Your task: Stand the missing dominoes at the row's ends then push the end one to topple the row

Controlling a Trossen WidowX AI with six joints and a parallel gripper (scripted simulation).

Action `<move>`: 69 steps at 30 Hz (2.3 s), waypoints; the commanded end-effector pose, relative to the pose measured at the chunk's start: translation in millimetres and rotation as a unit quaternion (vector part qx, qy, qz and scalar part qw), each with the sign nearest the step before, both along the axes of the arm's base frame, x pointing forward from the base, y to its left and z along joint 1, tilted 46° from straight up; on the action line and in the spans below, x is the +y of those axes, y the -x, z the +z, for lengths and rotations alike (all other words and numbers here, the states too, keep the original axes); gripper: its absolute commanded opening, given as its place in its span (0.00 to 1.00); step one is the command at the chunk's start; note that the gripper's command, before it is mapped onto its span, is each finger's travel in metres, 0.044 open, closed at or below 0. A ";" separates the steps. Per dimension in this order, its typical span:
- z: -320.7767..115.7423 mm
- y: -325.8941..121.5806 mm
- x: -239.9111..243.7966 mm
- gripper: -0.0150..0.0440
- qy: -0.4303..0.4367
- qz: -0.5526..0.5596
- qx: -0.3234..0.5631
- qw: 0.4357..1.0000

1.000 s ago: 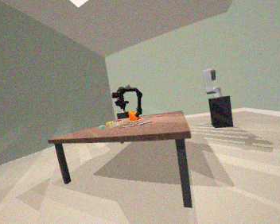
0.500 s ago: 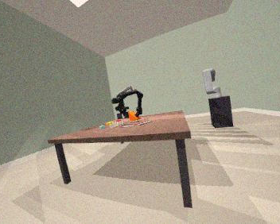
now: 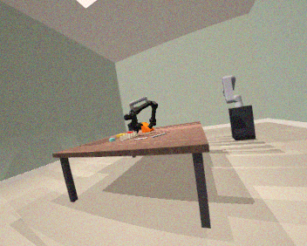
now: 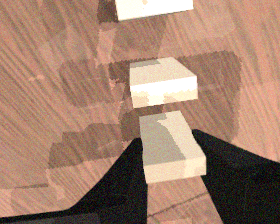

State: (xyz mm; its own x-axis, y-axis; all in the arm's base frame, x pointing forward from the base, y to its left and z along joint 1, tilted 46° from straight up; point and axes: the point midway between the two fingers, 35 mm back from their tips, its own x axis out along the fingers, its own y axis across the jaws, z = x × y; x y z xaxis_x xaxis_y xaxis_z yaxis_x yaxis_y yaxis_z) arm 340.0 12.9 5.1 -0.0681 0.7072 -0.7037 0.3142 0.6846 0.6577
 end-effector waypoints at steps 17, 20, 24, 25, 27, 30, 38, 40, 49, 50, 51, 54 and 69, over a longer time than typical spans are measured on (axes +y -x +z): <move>-1.8 0.0 1.7 0.84 -0.001 -0.006 -0.001 1.000; -1.8 0.0 1.7 0.97 -0.001 -0.006 -0.001 1.000; -0.4 -0.6 0.0 1.00 0.000 -0.007 -0.001 1.000; 3.9 -2.3 -5.0 1.00 0.000 -0.009 0.000 1.000; 21.0 -7.4 -24.4 1.00 0.003 -0.017 0.002 1.000; 52.0 -10.4 -57.2 1.00 0.006 -0.031 0.006 0.999; 89.3 -5.4 -92.3 1.00 0.007 -0.046 0.011 0.999; 89.3 -5.4 -92.3 1.00 0.007 -0.046 0.011 0.999; 90.7 37.5 -36.6 1.00 0.008 -0.086 0.068 0.994; 90.0 44.6 -29.5 1.00 0.008 -0.092 0.076 0.993; 89.1 51.9 -22.5 1.00 0.008 -0.097 0.084 0.992; 85.1 75.4 -2.2 1.00 0.009 -0.113 0.107 0.988; 45.0 89.5 45.0 1.00 0.009 -0.121 0.117 0.986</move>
State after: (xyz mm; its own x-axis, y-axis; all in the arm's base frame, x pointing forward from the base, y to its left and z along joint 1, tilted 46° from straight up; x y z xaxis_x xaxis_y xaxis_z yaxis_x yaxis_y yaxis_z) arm 254.6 38.3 66.2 -0.0625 0.7062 -0.7052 0.6066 0.5879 0.5351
